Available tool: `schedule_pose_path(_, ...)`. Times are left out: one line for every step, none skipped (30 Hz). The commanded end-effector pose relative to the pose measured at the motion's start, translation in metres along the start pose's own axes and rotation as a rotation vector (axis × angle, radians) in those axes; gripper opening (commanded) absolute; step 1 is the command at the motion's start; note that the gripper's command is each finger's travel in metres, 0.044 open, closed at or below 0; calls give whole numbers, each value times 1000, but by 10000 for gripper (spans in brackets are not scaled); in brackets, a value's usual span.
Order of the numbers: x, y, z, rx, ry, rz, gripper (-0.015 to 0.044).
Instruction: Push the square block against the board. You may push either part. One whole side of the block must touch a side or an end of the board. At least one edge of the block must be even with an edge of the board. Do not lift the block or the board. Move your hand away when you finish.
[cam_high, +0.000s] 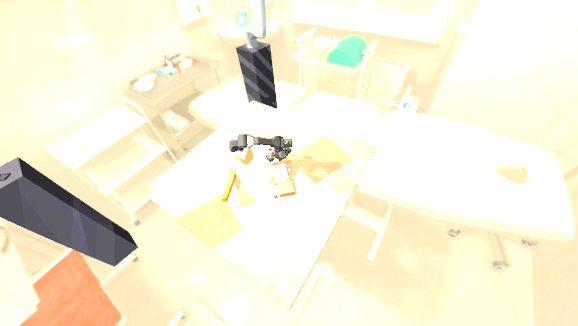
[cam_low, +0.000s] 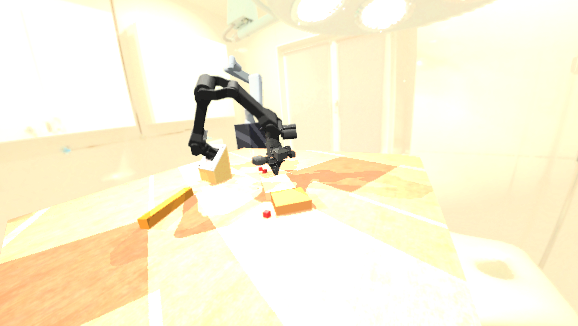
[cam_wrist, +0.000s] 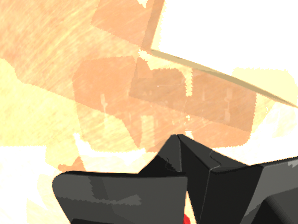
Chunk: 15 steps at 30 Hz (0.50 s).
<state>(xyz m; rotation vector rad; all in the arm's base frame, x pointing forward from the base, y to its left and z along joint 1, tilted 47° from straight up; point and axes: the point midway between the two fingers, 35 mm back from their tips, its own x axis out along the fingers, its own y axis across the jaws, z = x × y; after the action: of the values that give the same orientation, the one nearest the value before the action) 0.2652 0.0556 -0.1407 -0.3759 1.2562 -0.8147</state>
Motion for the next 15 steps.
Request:
schedule_pose_path(1, 0, -8, 5, 5, 0, 0)
schedule_pose_path(1, 0, -9, 5, 5, 0, 0)
schedule_pose_path(-3, 0, -3, 0, 0, 0, 0)
schedule_pose_path(-12, 1, -3, 0, 2, 1, 0)
schedule_pose_path(-27, 1, -2, 2, 3, 3, 0)
schedule_pose_path(-42, 1, -2, 3, 5, 3, 0)
schedule_pose_path(-52, 1, -3, 4, 6, 3, 0)
schedule_pose_path(-55, 0, -3, 5, 6, 2, 0)
schedule_pose_path(-55, 0, -3, 5, 6, 2, 0)
schedule_pose_path(-55, 0, -3, 5, 6, 2, 0)
schedule_pose_path(-55, 0, -3, 5, 6, 2, 0)
schedule_pose_path(-55, 0, -3, 5, 6, 2, 0)
schedule_pose_path(-53, 3, 0, -6, -10, 14, 0)
schedule_pose_path(-53, 1, 1, -23, -10, 14, 0)
schedule_pose_path(-53, -1, 4, -52, -10, 15, 0)
